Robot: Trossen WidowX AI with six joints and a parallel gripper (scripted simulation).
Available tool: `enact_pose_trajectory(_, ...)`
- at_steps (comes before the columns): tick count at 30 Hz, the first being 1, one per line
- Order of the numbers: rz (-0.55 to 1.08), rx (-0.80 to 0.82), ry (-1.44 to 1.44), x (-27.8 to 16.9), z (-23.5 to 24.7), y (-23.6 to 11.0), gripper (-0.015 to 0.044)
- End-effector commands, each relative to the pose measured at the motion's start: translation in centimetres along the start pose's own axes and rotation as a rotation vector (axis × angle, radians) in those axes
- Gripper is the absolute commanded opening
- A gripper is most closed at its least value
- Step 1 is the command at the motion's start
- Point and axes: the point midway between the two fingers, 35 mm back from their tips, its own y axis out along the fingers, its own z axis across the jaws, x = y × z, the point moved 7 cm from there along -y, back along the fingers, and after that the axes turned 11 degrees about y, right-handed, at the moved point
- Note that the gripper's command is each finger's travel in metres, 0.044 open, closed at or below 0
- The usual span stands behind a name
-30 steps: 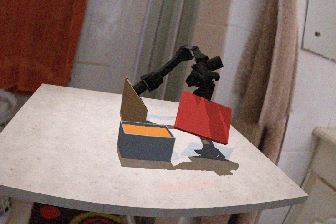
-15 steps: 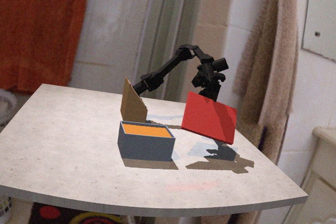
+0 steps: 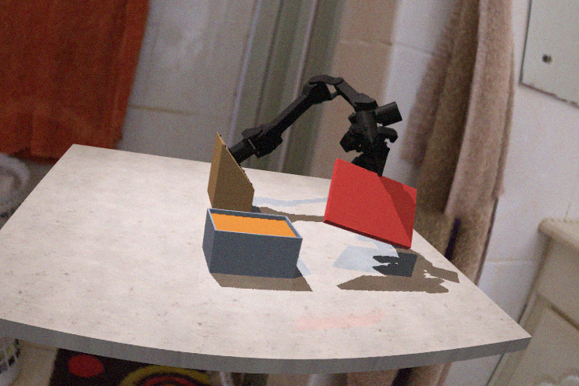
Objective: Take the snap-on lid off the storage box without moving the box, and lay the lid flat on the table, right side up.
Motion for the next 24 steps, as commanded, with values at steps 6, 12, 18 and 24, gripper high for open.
enact_pose_trajectory(6, -0.001, 0.016, 0.002, -0.1, -0.1, 0.1, 0.0000)
enact_pose_trajectory(12, -0.001, 0.016, 0.003, 0.3, -0.8, 0.6, 0.0000)
enact_pose_trajectory(18, 0.000, 0.016, 0.003, 0.4, -1.2, 0.9, 0.0000)
enact_pose_trajectory(24, 0.000, 0.016, 0.003, 0.4, -1.5, 1.2, 0.0000)
